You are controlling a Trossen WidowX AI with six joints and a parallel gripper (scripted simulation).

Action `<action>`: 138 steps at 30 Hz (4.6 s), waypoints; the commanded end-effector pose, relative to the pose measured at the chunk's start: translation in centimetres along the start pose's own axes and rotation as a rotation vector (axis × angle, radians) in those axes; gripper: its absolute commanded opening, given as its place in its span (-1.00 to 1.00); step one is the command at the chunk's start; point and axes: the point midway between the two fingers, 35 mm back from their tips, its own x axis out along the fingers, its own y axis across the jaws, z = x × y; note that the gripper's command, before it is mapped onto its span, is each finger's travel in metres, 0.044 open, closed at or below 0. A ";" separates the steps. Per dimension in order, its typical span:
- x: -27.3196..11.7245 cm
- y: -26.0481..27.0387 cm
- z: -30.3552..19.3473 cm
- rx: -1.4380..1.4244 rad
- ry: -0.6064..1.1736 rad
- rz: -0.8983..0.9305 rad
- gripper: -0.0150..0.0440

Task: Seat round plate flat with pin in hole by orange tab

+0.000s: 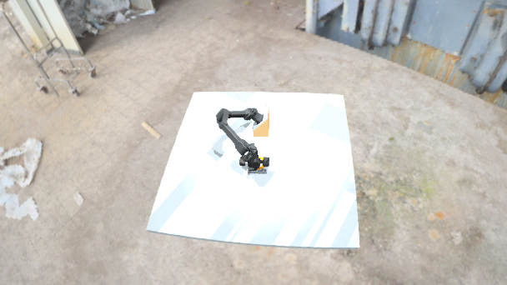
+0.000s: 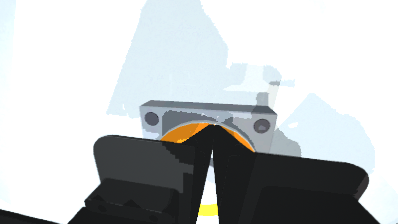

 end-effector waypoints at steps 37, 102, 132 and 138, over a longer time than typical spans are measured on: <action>0.1 -3.1 -1.5 -0.002 0.001 -0.012 -0.49; 0.1 -4.5 -4.9 -0.003 0.002 -0.012 -0.49; 0.0 -4.1 -7.2 -0.004 0.003 -0.012 -0.49; 0.0 -3.8 -7.8 -0.004 0.003 -0.012 -0.49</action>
